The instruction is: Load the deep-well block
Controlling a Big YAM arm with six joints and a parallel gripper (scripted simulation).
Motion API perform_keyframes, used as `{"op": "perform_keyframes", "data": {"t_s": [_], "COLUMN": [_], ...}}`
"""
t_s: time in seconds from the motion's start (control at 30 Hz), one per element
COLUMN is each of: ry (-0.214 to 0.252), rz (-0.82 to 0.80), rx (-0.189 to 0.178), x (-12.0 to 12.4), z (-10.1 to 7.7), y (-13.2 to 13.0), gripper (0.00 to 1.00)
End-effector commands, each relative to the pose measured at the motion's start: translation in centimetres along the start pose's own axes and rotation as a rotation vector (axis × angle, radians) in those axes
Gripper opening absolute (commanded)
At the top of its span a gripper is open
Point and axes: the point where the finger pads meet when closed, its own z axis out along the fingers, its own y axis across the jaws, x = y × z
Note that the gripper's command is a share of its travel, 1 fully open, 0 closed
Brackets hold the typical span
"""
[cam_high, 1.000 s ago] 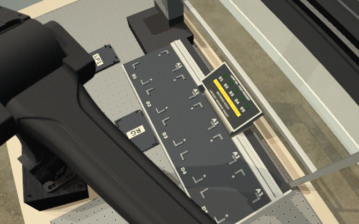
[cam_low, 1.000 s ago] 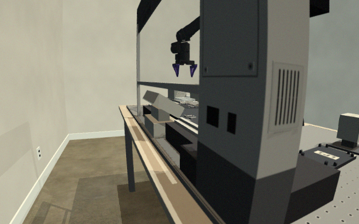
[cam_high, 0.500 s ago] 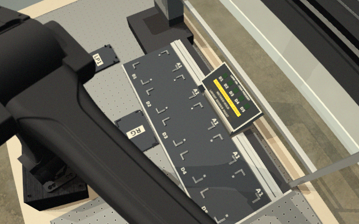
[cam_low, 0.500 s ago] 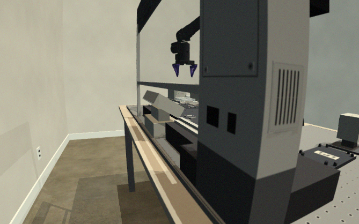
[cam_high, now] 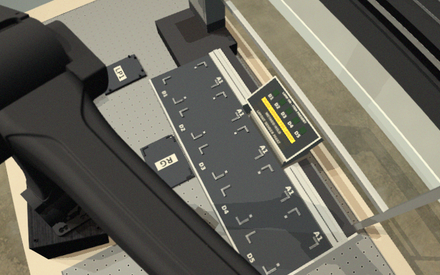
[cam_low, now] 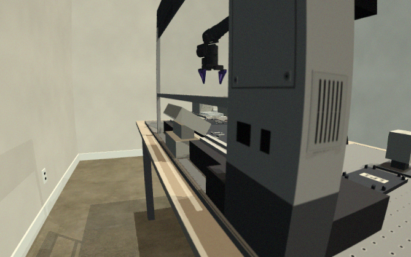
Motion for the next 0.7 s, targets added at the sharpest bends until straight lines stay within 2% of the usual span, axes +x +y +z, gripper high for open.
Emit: {"op": "perform_keyframes", "data": {"t_s": [0.0, 0.07, 0.13, 0.2, 0.27, 0.3, 0.37, 0.47, 0.6, 0.67], "ry": [-0.055, -0.052, -0.078, -0.078, -0.078, -0.037, -0.039, -0.079, -0.077, -0.065], "rz": [-0.032, -0.020, -0.022, -0.022, -0.022, -0.027, -0.021, -0.022, -0.024, -0.029], "rx": [-0.027, -0.023, -0.031, -0.032, -0.032, -0.019, -0.018, -0.030, -0.030, -0.027], "x": [-1.4, -1.7, -1.5, -1.5, -1.5, -1.5, -1.6, -1.3, -1.2, -1.1], "z": [-3.7, -4.1, -6.2, -6.9, -6.9, -5.1, -5.8, -8.9, -10.2, -10.2], "y": [1.6, 1.1, 1.1, 1.1, 1.1, 1.4, 1.1, 1.0, 1.1, 1.3], "gripper": [1.00, 1.00, 1.00, 1.00, 1.00, 1.00, 1.00, 1.00, 1.00, 1.00]}}
